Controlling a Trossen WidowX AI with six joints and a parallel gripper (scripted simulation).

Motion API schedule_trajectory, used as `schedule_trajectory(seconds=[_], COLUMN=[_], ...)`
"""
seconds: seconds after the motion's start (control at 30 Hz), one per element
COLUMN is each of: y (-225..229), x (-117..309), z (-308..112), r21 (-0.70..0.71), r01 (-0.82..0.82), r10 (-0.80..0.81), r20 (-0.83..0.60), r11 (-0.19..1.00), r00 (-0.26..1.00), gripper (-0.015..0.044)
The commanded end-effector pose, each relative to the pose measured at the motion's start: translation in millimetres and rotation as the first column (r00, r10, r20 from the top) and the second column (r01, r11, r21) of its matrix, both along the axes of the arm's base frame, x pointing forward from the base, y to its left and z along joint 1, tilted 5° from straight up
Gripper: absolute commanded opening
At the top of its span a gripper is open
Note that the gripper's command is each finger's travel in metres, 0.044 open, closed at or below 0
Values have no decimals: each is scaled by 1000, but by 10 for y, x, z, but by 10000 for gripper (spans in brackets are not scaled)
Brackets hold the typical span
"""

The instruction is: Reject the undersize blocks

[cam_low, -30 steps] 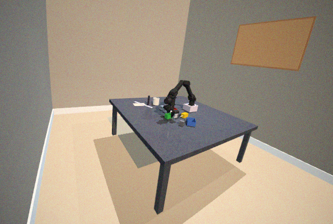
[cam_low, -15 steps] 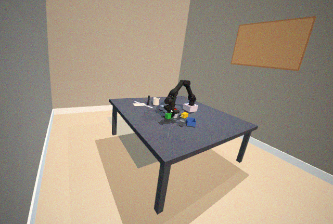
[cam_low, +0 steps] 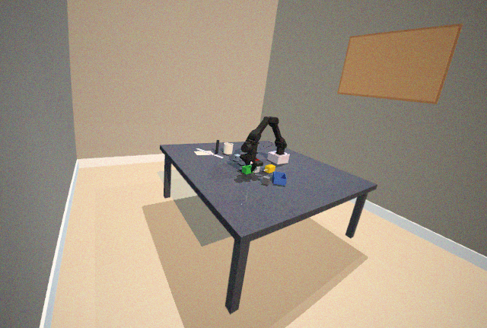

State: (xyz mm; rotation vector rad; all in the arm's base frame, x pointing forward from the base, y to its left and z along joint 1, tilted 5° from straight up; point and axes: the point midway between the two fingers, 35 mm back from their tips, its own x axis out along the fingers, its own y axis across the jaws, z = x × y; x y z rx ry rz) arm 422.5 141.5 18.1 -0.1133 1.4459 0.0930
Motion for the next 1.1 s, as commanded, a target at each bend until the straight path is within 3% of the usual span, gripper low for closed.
schedule_trajectory(seconds=[0.0, 1.07], y=[-6, -21], x=[-16, -129], z=[37, 15], r21=[0, 0], r01=[4, 5], r10=[-4, -5], r20=[11, 10], r11=[1000, 1000], r00=[1000, 1000], gripper=[0, 0])
